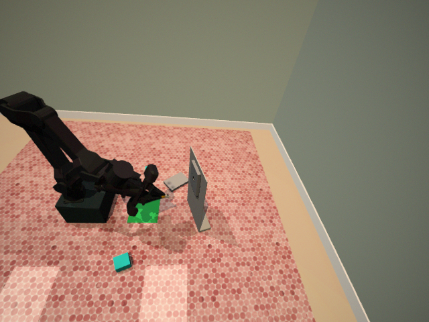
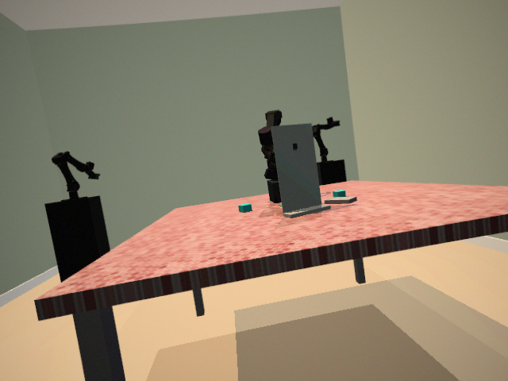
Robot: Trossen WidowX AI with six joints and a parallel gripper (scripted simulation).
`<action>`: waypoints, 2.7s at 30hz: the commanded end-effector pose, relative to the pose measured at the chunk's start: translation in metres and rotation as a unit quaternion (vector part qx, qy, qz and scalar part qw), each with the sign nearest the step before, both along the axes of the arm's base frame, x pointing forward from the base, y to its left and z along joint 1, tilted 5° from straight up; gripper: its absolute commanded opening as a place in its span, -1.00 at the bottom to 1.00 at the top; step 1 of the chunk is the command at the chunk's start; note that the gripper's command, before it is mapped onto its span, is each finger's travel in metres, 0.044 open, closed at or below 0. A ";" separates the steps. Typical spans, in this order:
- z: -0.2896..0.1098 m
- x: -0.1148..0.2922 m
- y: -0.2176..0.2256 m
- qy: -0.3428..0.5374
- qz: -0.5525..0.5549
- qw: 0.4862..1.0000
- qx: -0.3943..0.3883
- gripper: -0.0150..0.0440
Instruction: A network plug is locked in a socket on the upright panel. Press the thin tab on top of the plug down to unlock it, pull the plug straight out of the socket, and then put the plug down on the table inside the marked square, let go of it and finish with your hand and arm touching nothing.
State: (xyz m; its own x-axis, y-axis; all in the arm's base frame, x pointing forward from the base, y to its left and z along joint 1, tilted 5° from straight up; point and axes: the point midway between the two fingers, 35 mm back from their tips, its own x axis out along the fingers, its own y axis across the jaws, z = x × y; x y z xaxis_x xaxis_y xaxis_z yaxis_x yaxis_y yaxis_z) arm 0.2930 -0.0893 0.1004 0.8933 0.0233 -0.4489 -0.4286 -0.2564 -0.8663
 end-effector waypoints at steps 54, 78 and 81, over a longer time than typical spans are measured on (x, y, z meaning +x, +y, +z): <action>-0.104 -0.057 0.049 0.216 0.270 0.938 -0.012 -0.49; -0.128 -0.055 0.050 0.217 0.271 0.938 -0.012 -0.49; -0.131 -0.055 0.050 0.217 0.271 0.938 -0.012 -0.49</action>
State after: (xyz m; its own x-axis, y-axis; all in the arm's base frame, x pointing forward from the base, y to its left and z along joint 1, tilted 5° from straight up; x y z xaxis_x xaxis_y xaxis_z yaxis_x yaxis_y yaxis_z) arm 0.2404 -0.0411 -0.0252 0.4934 0.4022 -0.7712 -0.5329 -0.5610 -0.6335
